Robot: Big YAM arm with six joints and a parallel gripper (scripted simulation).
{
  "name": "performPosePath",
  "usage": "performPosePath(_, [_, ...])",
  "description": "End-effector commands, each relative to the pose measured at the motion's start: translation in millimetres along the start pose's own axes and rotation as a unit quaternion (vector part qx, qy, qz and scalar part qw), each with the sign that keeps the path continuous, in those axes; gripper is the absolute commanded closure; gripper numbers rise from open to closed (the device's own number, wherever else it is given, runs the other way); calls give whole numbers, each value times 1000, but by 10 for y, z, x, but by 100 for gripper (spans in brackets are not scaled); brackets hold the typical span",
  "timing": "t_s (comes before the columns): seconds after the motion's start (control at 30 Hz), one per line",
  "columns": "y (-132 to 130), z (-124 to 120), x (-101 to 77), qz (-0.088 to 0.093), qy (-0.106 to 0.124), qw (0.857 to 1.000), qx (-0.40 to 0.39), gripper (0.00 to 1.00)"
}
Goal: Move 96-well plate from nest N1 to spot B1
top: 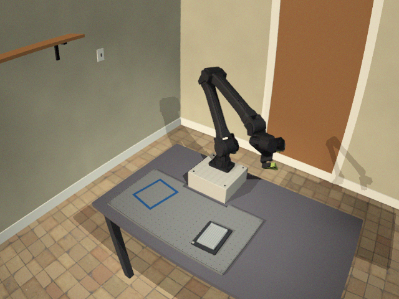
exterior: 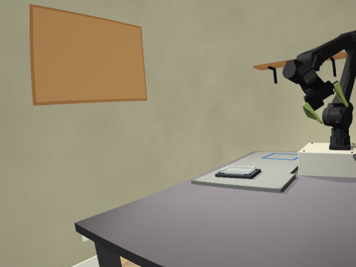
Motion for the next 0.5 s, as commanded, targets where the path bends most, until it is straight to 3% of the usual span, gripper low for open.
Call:
performPosePath(0.0, [4,31,-15,-1,-3,1000,-3,0])
performPosePath(0.03, [4,31,-15,-1,-3,1000,-3,0])
performPosePath(0.07, [-71,341,-170,-23,-25,999,-5,0])
performPosePath(0.2, [-262,407,-226,-61,-24,997,48,0])
performPosePath(0.3, [-384,390,-258,-59,-14,996,63,0])
performPosePath(0.47, [-641,423,-332,-106,-12,986,131,0])
Point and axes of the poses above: the point where the finger pads meet when closed, its own x axis out along the fingers, its own y axis across the jaws, z = x × y, the point moved 1 cm from there along -x, back along the fingers
